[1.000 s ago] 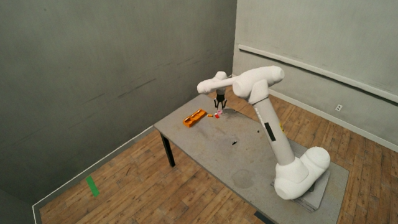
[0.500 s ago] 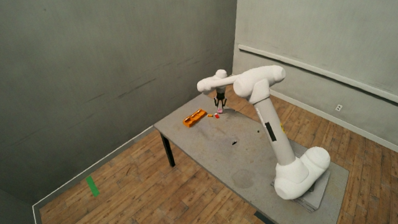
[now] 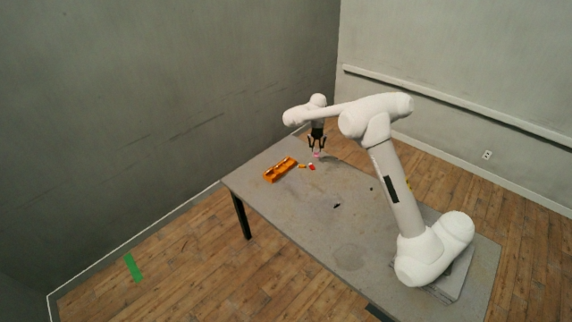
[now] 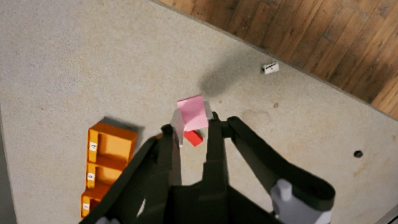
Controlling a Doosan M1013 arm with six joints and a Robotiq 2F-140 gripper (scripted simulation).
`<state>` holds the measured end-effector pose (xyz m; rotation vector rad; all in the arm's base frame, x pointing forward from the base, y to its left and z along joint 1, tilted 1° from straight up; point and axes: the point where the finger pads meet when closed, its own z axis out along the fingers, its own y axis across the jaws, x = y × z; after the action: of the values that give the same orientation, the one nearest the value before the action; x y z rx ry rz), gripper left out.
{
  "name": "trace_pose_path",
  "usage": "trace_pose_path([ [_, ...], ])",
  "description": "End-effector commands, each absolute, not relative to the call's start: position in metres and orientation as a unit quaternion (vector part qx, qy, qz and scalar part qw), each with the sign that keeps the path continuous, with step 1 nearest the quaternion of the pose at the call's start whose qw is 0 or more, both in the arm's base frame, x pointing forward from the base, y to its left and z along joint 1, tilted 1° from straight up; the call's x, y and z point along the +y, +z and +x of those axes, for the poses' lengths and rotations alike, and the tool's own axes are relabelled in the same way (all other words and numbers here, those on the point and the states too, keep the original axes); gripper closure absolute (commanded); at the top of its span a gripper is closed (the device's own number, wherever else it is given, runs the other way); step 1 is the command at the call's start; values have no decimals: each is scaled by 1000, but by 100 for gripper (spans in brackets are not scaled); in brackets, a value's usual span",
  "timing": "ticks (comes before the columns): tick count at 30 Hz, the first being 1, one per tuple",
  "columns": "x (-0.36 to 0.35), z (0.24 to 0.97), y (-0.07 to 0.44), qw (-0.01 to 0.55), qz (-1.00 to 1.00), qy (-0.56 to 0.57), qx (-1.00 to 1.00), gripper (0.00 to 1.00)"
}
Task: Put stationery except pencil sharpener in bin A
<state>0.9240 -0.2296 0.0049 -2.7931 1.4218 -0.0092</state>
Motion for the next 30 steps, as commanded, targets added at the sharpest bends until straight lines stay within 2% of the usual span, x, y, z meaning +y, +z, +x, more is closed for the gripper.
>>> trace_pose_path([
  [1,-230,924,6,4,-891,-3,454,71],
  [14,-225,928,13,4,-891,-3,454,71],
  [30,-155,984,13,4,-891,-3,454,71],
])
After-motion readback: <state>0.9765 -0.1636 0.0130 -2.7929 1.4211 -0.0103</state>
